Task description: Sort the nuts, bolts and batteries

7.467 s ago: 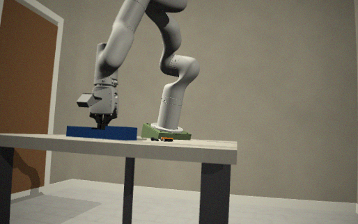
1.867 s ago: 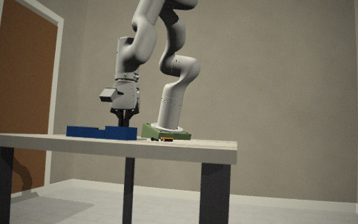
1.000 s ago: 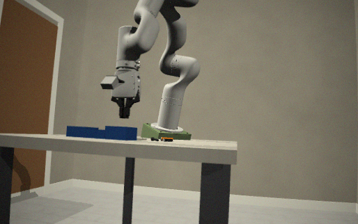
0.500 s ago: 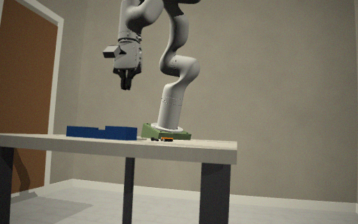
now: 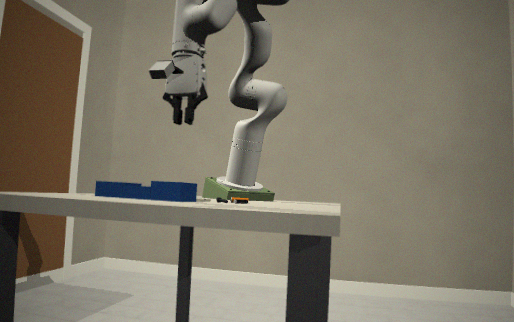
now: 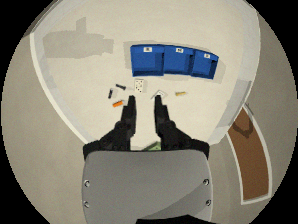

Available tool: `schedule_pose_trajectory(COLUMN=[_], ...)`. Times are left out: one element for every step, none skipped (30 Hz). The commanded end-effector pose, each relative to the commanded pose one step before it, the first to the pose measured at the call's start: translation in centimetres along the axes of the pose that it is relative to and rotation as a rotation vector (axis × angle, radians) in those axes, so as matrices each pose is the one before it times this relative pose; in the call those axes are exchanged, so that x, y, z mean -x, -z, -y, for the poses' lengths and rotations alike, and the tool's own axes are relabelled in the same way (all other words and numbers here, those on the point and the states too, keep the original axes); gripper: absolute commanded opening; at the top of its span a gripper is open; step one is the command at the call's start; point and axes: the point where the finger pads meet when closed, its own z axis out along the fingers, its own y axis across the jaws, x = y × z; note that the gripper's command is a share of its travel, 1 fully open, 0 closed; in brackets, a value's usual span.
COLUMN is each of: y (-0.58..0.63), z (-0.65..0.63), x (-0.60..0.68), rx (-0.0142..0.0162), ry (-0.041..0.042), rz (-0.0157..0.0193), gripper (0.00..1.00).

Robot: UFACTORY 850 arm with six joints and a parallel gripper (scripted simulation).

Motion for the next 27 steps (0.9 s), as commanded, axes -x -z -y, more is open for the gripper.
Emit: schedule_pose_trajectory(y=[-0.900,-0.448,-0.447,-0.447,-0.446,-0.449,-0.449,-0.450,-0.451,-0.447,-0.452,-0.453,-0.454,-0.456,-0.451,-0.456,0.000,0.000,-0.457,-0.459,-0.461,-0.461,-0.454,-0.461,-0.460,-0.459,-0.461], z=[0.880,0.315,0.282,0.256,0.248,0.224,0.206,0.187,0.168,0.158,0.132,0.114,0.094,0.074,0.061,0.038,0.000,0.000,0.019,-0.036,-0.051,-0.066,-0.079,-0.103,-0.121,-0.139,-0.158], x=[1.259,0.631,0.646,0.657,0.659,0.667,0.673,0.678,0.683,0.685,0.690,0.692,0.695,0.697,0.698,0.699,0.000,0.000,0.699,0.697,0.696,0.694,0.693,0.690,0.687,0.683,0.679], rx=[0.00198,-0.00002,-0.00033,-0.00099,-0.00095,-0.00102,-0.00103,-0.00099,-0.00092,-0.00081,-0.00076,-0.00068,-0.00060,-0.00052,-0.00040,-0.00030,0.00000,0.00000,0.00070,0.00026,-0.00023,-0.00062,-0.00040,0.00010,0.00069,0.00097,0.00114], ry=[-0.11112,-0.05000,-0.04052,-0.02222,-0.02441,-0.02617,-0.02678,-0.02679,-0.02671,-0.02670,-0.02672,-0.02676,-0.02680,-0.02685,-0.02691,-0.02697,0.00000,0.00000,-0.07820,-0.02020,-0.02212,-0.02608,-0.02760,-0.02758,-0.02724,-0.02705,-0.02697], rz=[-0.00182,0.00001,0.00015,0.00046,0.00037,0.00037,0.00056,0.00080,0.00098,0.00108,0.00113,0.00116,0.00117,0.00118,0.00117,0.00117,0.00000,0.00000,0.00215,0.00140,0.00050,0.00003,0.00023,0.00061,0.00019,0.00006,-0.00009], gripper=[0.28,0.28,0.28,0.28,0.28,0.28,0.28,0.28,0.28,0.28,0.28,0.28,0.28,0.28,0.28,0.28,0.28,0.28,0.28,0.28,0.28,0.28,0.28,0.28,0.28,0.28,0.28])
